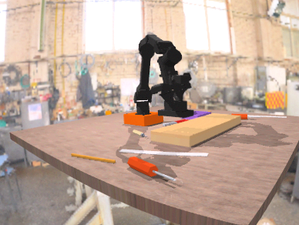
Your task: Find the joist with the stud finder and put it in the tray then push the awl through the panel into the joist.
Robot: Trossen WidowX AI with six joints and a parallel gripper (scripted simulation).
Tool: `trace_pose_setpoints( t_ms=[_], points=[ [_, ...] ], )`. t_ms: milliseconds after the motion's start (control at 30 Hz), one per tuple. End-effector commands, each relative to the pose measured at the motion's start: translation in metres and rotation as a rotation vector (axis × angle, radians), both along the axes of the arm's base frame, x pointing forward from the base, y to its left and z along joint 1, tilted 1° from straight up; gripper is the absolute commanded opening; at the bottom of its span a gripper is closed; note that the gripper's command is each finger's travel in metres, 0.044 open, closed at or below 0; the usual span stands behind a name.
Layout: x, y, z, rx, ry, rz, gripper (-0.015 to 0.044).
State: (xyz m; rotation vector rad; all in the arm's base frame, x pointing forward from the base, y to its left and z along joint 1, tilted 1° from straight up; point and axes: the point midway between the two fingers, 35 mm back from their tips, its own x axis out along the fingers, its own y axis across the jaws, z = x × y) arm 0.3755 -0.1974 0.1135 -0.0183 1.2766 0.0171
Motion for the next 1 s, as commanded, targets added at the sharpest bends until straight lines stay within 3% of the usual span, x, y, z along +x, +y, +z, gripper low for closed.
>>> trace_pose_setpoints(
  t_ms=[0,967],
  points=[
    [0.002,0.0,-0.005,0.0,-0.009,0.008,0.0],
    [0.002,0.001,-0.048,0.0,-0.008,0.009,0.0]
  ],
)
